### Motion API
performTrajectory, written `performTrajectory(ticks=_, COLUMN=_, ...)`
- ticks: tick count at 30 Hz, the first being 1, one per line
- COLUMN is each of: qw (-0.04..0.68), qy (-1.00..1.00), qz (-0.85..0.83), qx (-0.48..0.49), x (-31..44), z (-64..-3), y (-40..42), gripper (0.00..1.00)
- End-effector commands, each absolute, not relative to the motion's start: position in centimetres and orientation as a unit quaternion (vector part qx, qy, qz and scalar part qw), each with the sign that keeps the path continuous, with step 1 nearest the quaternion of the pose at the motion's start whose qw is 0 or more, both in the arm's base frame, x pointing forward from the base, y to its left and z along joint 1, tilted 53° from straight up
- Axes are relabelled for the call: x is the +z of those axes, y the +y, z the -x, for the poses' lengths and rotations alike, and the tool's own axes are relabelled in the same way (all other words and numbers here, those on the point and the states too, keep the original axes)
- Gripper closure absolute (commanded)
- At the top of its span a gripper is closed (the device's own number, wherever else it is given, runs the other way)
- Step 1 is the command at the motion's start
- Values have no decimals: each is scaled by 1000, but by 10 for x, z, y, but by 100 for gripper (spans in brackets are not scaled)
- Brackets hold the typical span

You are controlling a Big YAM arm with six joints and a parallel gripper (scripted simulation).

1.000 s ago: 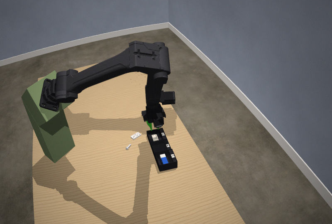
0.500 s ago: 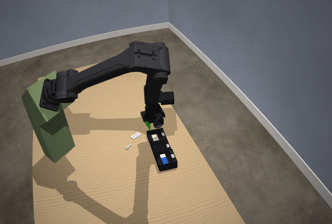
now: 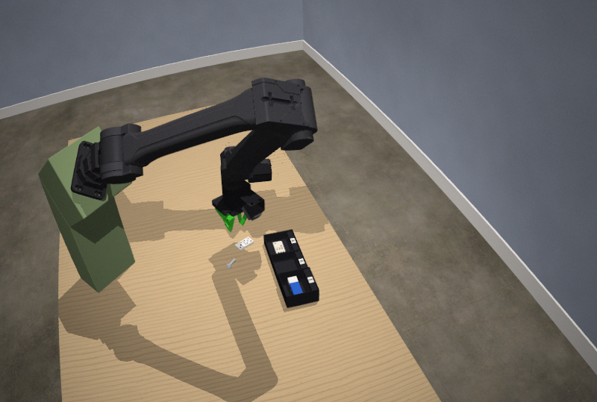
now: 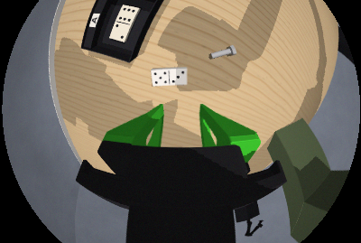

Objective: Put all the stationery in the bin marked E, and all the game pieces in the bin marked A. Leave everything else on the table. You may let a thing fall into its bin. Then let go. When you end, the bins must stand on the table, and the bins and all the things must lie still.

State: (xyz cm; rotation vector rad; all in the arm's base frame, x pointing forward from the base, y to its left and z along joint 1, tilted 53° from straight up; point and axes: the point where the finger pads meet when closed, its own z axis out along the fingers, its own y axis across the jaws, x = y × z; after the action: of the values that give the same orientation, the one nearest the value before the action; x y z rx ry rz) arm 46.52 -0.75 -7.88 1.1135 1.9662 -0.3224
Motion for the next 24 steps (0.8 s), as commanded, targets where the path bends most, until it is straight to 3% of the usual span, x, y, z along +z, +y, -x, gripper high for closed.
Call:
performTrajectory(ticks=1, qw=417, qy=813, qz=-376, qx=-155, x=-61, z=-477, y=-11, gripper=60)
performTrajectory(ticks=24, qw=356, qy=890, qz=-109, qx=-262, x=-72, z=-476, y=-11, gripper=60)
